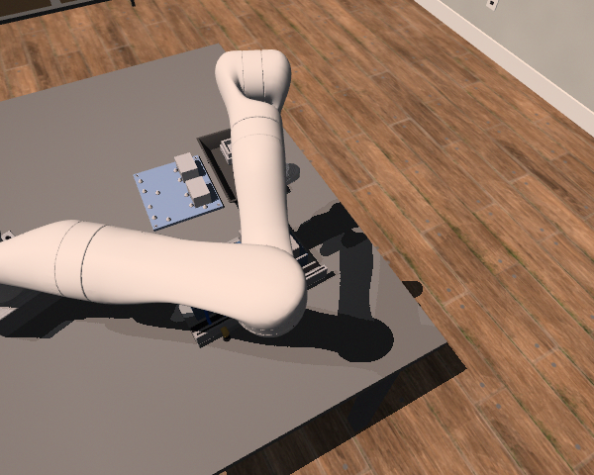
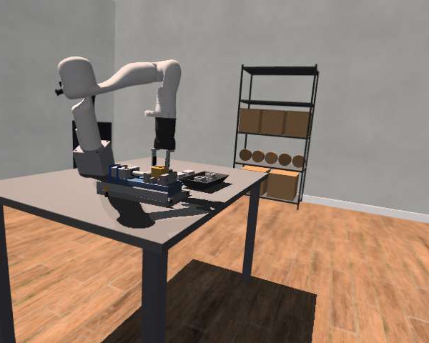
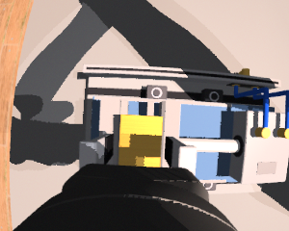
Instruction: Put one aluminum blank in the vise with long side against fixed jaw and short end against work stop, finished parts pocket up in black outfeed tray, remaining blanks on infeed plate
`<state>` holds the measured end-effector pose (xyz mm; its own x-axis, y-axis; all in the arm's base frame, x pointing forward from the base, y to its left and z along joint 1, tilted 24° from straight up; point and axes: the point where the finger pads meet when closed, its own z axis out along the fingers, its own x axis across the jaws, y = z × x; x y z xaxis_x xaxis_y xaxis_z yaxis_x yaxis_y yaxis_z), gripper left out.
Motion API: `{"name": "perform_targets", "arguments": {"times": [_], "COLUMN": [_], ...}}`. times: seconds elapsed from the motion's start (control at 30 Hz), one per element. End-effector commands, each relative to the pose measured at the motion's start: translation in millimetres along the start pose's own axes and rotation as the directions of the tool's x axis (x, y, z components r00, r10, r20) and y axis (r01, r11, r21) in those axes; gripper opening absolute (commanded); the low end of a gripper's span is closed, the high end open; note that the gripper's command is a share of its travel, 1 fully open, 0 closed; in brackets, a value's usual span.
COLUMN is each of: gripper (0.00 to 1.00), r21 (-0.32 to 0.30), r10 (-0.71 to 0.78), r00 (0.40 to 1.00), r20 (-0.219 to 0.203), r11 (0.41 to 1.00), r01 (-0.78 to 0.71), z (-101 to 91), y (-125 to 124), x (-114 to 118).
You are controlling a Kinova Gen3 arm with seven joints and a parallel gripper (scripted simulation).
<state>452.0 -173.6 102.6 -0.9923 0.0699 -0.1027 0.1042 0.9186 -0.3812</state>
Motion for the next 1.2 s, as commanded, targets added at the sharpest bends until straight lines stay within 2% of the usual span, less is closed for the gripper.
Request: {"name": "perform_targets", "arguments": {"times": [0.0,1.17], "gripper": [1.0,1.0], "r21": [0.0,0.0], "r10": [0.001,0.001], "r00": [1.0,1.0], "r20": [0.003,0.003], "r11": [1.0,1.0], "r01": [-0.001,-0.001], "z": [3.2,12.7], "y": [-1.4,-1.4], "x": [-1.7,-1.7]}}
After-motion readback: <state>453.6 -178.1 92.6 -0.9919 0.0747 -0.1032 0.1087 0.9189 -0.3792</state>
